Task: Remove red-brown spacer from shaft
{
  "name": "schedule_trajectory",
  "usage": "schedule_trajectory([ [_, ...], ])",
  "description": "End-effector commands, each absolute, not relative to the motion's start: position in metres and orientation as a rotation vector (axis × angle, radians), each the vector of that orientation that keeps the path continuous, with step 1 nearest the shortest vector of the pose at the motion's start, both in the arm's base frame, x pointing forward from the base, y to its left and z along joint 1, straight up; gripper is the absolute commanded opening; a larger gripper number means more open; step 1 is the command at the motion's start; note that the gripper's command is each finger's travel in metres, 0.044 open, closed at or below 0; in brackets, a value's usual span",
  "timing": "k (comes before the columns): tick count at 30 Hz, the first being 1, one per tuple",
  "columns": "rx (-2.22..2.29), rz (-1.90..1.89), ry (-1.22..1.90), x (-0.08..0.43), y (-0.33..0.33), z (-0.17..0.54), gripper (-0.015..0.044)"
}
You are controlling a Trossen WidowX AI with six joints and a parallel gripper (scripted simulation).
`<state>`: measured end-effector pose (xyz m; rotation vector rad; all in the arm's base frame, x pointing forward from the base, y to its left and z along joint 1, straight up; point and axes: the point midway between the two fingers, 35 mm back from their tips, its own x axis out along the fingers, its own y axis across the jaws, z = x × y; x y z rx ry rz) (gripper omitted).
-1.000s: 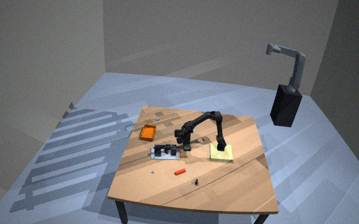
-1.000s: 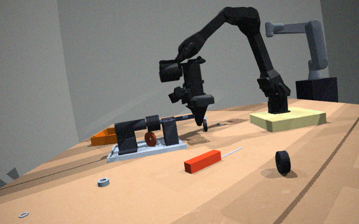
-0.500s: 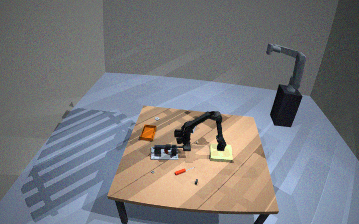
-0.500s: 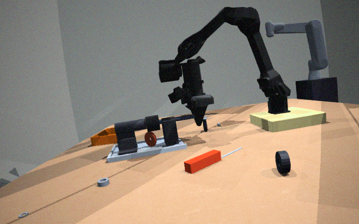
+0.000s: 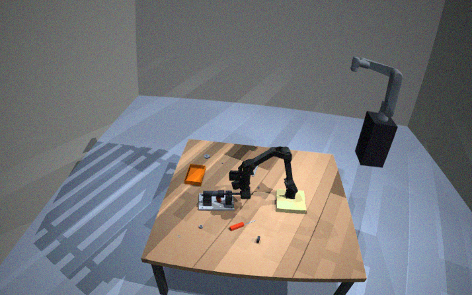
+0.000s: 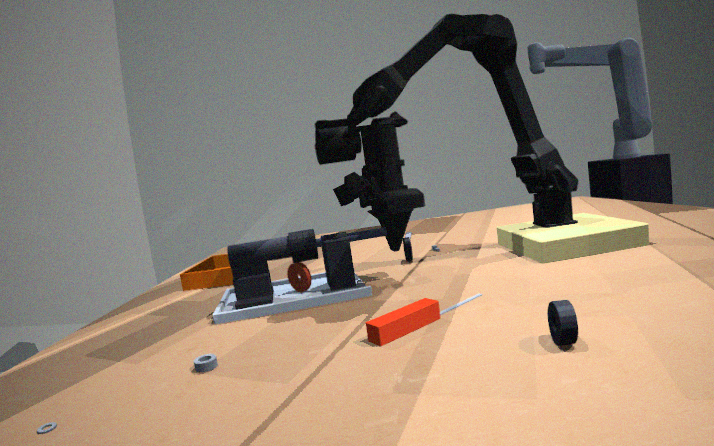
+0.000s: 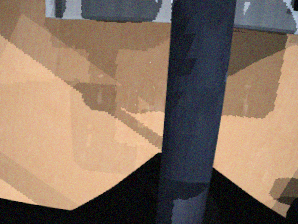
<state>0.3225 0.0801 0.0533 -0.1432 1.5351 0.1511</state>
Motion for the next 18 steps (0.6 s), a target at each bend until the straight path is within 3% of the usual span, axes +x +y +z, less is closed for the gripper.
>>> schedule_trajectory([
  [1, -0.144, 0.151, 1.533, 0.3238, 0.0801, 0.0536, 0.0000],
  [18, -0.144, 0.151, 1.532, 0.3253, 0.0804, 0.0537, 0.0000],
])
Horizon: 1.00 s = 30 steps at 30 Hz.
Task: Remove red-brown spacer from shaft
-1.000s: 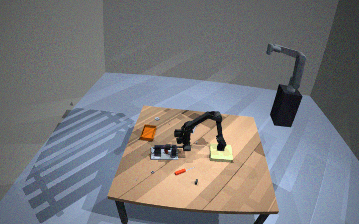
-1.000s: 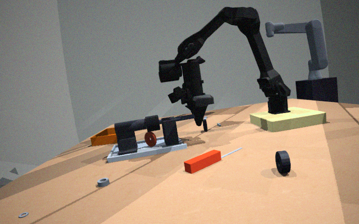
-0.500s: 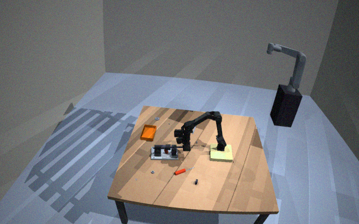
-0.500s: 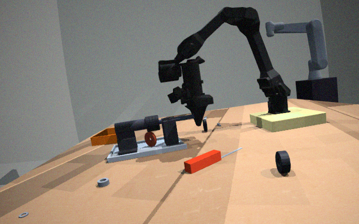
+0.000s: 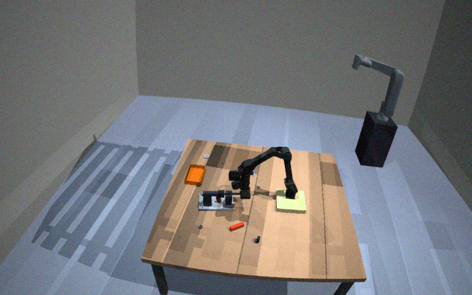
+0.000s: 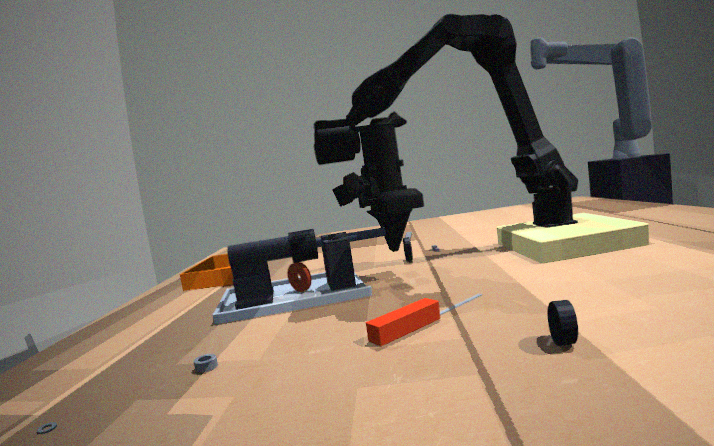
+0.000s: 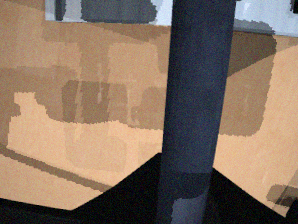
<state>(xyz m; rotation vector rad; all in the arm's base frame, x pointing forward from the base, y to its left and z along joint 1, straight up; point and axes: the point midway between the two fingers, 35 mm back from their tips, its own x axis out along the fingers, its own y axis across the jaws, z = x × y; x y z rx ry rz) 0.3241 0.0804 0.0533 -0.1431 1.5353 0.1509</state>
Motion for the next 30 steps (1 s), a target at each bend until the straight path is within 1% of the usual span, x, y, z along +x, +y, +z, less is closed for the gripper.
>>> schedule_trajectory([
  [1, -0.144, 0.151, 1.532, 0.3254, 0.0804, 0.0537, 0.0000],
  [30, -0.144, 0.151, 1.532, 0.3280, 0.0809, 0.0539, 0.0000],
])
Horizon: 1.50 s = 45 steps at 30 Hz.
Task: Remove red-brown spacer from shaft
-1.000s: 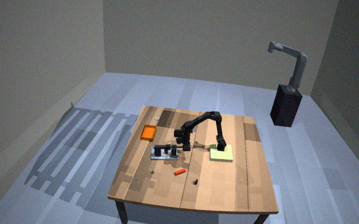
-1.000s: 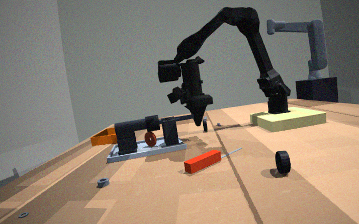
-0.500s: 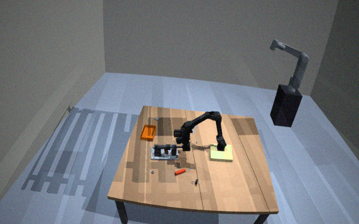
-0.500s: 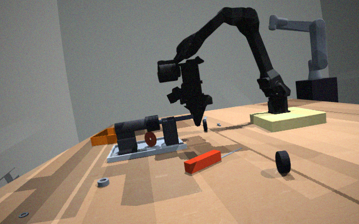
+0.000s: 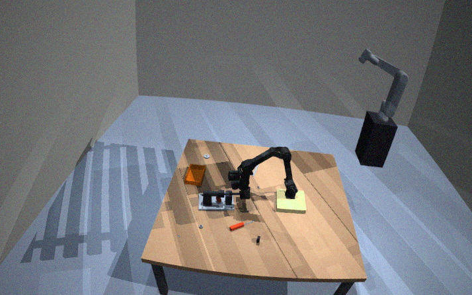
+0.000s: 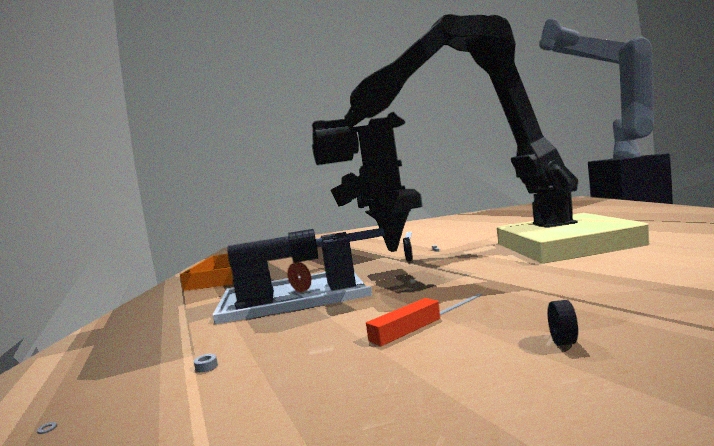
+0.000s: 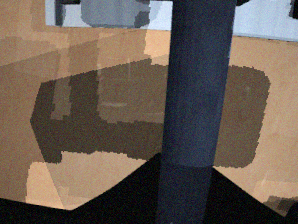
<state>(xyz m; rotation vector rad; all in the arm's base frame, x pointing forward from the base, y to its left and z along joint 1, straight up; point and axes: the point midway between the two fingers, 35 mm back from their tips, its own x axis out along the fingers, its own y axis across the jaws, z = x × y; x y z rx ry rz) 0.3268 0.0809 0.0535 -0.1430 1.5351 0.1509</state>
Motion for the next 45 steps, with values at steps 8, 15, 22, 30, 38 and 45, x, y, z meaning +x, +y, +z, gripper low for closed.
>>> schedule_trajectory([
  [8, -0.144, 0.151, 1.532, 0.3287, 0.0810, 0.0539, 0.0000],
  [15, -0.144, 0.151, 1.532, 0.3294, 0.0812, 0.0540, 0.0000],
  [22, -0.144, 0.151, 1.532, 0.3300, 0.0813, 0.0540, 0.0000],
  [30, -0.144, 0.151, 1.532, 0.3307, 0.0814, 0.0540, 0.0000],
  [38, -0.144, 0.151, 1.532, 0.3315, 0.0816, 0.0541, 0.0000],
  [45, -0.144, 0.151, 1.532, 0.3321, 0.0817, 0.0541, 0.0000],
])
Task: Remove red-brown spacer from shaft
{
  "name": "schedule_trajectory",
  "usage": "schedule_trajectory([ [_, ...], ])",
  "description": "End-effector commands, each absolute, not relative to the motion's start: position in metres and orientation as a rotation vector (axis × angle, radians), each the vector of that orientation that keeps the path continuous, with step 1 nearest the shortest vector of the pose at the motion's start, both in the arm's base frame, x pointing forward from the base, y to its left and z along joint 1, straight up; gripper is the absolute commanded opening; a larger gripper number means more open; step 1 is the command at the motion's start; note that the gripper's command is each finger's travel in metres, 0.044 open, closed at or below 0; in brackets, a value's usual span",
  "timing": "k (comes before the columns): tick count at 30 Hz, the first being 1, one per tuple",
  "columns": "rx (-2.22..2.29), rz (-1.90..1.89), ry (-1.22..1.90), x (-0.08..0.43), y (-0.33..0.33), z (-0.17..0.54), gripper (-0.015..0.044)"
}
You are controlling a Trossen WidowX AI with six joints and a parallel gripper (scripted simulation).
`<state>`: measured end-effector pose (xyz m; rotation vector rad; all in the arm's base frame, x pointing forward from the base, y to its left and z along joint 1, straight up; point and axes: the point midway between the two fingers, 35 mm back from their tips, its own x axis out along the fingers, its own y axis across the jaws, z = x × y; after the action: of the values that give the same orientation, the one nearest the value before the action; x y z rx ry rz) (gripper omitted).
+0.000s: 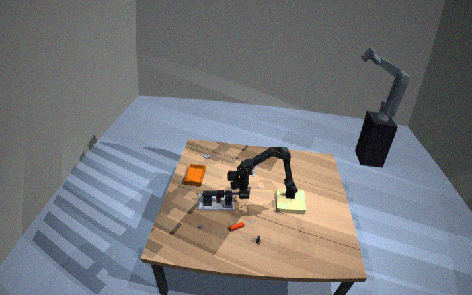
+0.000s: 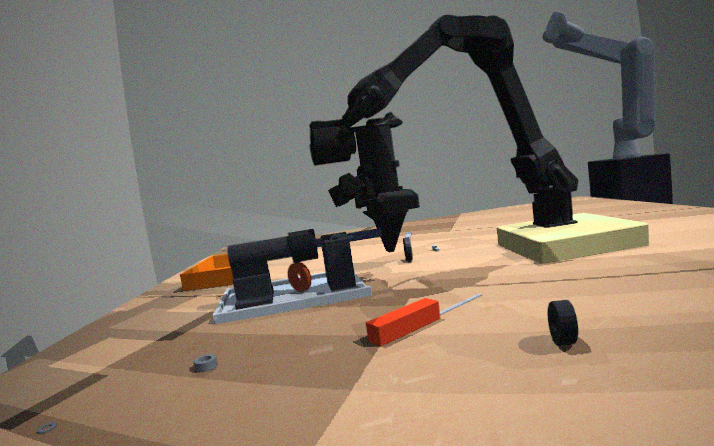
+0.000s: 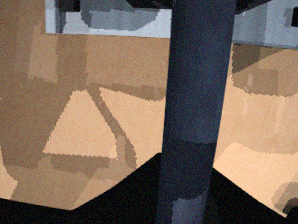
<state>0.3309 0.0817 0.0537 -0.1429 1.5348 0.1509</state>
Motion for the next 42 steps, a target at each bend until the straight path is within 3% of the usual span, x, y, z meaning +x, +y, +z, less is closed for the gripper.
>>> schedule_trajectory([
  [1, -0.144, 0.151, 1.532, 0.332, 0.082, 0.054, 0.0000],
  [42, -0.144, 0.151, 1.531, 0.345, 0.084, 0.055, 0.0000],
])
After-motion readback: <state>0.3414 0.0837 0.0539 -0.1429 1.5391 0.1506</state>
